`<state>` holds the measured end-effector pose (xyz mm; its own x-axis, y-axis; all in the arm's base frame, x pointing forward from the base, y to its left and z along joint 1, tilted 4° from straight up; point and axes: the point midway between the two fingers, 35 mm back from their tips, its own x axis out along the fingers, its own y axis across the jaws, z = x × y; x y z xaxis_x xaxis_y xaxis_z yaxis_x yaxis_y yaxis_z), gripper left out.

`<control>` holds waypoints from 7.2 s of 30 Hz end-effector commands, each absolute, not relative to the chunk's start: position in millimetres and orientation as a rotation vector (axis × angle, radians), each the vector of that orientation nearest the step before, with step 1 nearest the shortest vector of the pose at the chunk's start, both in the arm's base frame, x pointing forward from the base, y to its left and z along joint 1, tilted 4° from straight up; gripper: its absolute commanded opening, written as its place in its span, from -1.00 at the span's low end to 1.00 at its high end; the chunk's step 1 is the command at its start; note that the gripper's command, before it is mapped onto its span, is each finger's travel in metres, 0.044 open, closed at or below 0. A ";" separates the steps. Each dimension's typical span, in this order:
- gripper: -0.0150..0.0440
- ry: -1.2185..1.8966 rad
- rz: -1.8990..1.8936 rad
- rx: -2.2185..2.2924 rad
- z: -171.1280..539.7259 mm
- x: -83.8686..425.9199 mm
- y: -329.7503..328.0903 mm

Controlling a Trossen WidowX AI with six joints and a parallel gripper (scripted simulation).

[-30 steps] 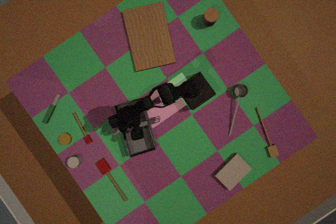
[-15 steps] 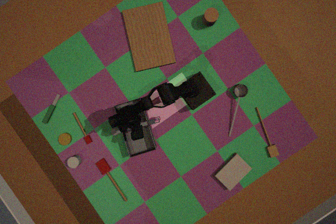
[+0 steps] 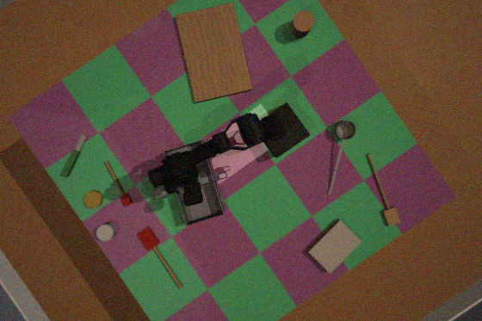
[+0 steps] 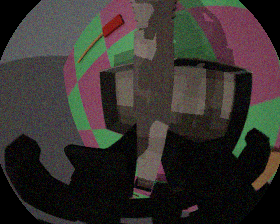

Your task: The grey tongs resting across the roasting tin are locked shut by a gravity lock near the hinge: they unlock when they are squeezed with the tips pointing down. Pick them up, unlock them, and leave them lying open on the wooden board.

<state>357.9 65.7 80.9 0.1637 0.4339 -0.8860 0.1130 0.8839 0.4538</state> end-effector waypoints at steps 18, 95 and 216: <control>-1.00 1.485 0.036 0.312 81.3 351.0 68.5; -1.00 1.501 0.181 -0.335 112.3 316.4 -209.5; -1.00 2.553 0.050 -1.176 193.6 99.2 -368.3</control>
<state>99.8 -368.6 192.0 -0.5998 -0.7342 -0.3180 -0.7497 0.6546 -0.0970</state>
